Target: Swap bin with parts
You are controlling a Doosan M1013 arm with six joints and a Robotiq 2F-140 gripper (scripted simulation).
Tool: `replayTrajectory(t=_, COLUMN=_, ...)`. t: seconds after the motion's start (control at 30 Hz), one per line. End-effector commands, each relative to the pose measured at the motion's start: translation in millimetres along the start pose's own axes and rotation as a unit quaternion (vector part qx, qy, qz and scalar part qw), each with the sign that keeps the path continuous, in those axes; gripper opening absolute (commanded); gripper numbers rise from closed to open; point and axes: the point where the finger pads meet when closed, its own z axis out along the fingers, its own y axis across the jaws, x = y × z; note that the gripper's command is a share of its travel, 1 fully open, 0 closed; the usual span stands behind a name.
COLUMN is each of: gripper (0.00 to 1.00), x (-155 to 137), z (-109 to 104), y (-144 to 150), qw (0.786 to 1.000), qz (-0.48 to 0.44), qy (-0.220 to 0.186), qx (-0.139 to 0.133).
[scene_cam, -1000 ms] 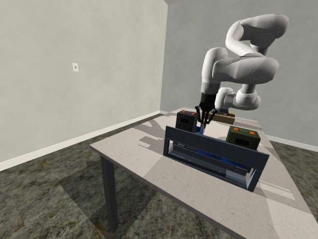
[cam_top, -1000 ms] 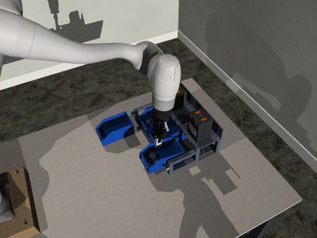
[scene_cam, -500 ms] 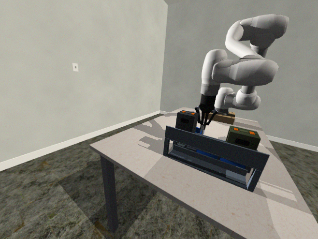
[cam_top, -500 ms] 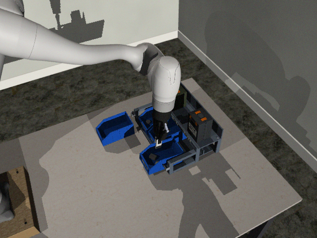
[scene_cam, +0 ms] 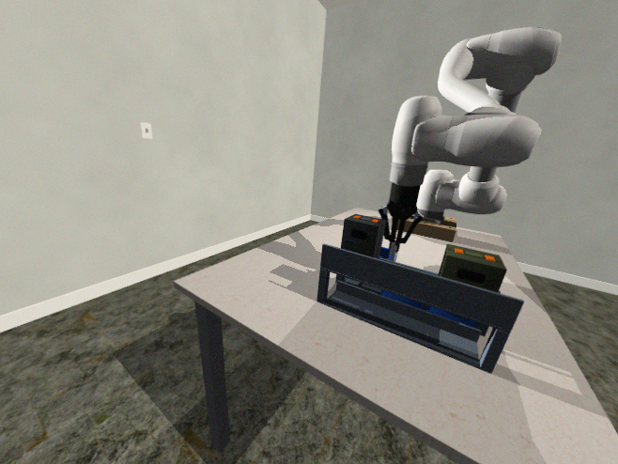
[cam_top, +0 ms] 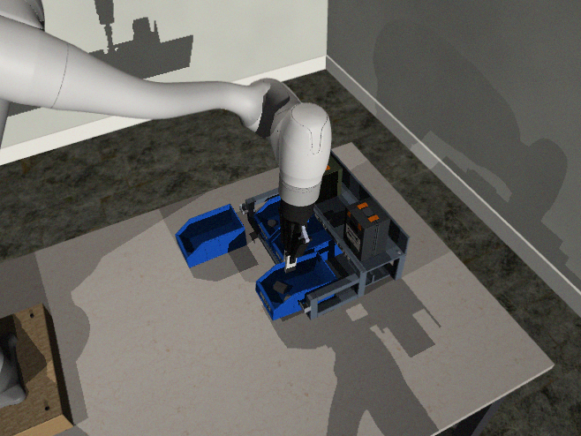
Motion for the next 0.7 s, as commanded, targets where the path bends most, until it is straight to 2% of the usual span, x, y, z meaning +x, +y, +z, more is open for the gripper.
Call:
replayTrajectory(t=0.0, gripper=0.1, x=0.0, z=-0.2, y=0.0, qw=1.0, qz=0.0, qy=0.0, qx=0.0)
replayTrajectory(t=0.67, gripper=0.1, x=-4.4, z=-0.3, y=0.0, qw=1.0, qz=0.0, qy=-0.003, qx=0.0)
